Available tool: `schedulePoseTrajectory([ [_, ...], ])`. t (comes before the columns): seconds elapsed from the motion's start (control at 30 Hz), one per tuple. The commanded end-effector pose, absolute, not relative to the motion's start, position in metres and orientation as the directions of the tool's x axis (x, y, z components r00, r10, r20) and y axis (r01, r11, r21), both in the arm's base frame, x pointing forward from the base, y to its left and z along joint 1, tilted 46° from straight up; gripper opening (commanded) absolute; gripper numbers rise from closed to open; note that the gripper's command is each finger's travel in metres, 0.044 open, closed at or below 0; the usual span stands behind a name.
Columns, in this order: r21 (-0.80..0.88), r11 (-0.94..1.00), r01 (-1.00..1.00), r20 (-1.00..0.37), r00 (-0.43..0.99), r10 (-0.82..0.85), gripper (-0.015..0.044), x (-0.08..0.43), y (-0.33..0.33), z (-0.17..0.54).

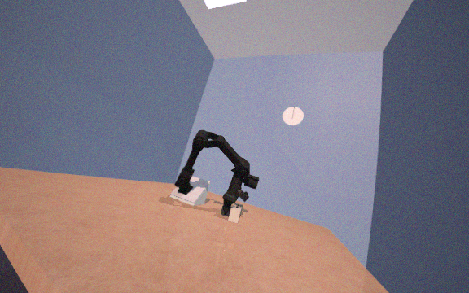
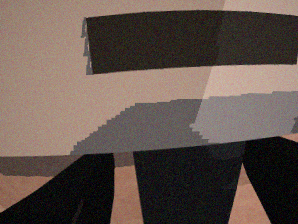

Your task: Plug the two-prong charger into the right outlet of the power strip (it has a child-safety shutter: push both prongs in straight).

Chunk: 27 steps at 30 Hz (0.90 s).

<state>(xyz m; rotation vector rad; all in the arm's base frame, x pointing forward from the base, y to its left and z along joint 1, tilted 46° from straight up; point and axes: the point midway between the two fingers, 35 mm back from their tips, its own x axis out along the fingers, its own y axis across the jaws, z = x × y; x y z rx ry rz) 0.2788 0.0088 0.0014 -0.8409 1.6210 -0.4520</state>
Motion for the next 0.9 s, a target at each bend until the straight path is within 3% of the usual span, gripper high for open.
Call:
schedulePoseTrajectory([
  [0.0,-0.697,0.663,-0.273,-0.680,-0.042,-0.732,0.0368,0.2794,0.0090,0.0016],
  [0.1,-0.697,0.663,-0.273,-0.680,-0.042,-0.732,0.0440,0.2793,0.0089,0.0016],
  [0.87,-0.700,0.663,-0.265,-0.681,-0.028,-0.731,0.0440,0.2731,0.0076,0.0024],
])
